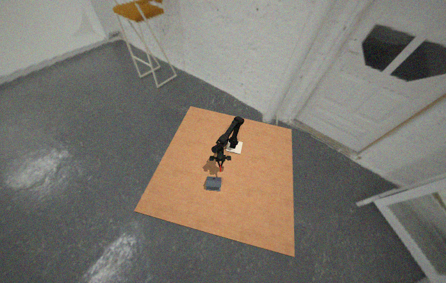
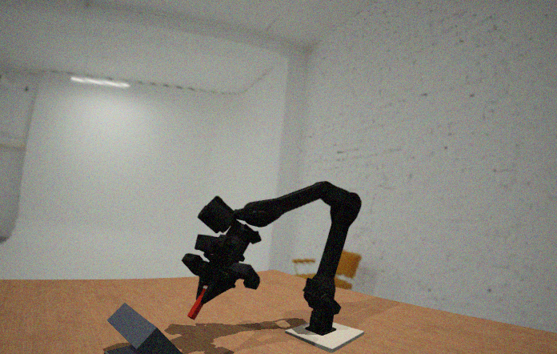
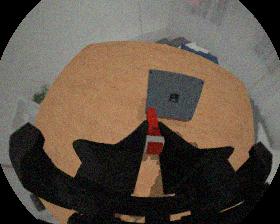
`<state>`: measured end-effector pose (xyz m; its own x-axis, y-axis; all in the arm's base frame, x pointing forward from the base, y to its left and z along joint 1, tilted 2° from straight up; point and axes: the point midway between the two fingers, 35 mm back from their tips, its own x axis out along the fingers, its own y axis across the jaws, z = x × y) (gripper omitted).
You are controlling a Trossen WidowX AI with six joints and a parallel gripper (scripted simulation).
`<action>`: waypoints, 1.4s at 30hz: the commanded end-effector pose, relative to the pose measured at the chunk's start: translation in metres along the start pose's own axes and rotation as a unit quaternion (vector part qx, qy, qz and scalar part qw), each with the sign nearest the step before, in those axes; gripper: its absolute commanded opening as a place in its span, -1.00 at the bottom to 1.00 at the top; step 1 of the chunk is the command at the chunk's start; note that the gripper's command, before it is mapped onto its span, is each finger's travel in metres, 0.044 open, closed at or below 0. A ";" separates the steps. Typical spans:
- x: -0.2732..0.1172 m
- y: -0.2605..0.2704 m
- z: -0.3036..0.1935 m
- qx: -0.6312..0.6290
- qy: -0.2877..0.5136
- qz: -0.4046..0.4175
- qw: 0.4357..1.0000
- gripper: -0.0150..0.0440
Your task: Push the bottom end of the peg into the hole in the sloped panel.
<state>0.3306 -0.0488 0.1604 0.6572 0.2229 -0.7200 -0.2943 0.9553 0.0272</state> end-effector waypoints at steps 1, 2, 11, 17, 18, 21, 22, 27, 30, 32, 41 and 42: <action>-0.002 -0.003 -0.001 -0.002 -0.008 -0.003 1.000 -0.49; -0.002 -0.005 -0.001 -0.002 -0.010 -0.004 1.000 -0.49; -0.008 -0.015 -0.003 -0.001 -0.028 -0.017 0.999 -0.49; -0.012 -0.023 -0.005 -0.002 -0.039 -0.026 0.999 -0.49; -0.013 -0.024 -0.005 -0.002 -0.041 -0.028 0.999 -0.49; -0.015 -0.027 -0.006 -0.002 -0.047 -0.032 0.998 -0.49; -0.014 -0.027 -0.006 -0.002 -0.047 -0.032 0.998 -0.49; -0.010 -0.030 -0.005 -0.002 -0.049 -0.034 0.998 -0.49; -0.006 -0.032 -0.004 -0.002 -0.051 -0.036 0.998 -0.49; -0.003 -0.033 -0.004 -0.003 -0.052 -0.037 0.998 -0.49; 0.009 -0.039 -0.002 -0.003 -0.059 -0.043 0.997 -0.49; 0.011 -0.040 -0.001 -0.003 -0.060 -0.043 0.997 -0.49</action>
<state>0.3453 -0.0837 0.1539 0.7556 0.1665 -0.6335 -0.2441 0.9691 -0.0365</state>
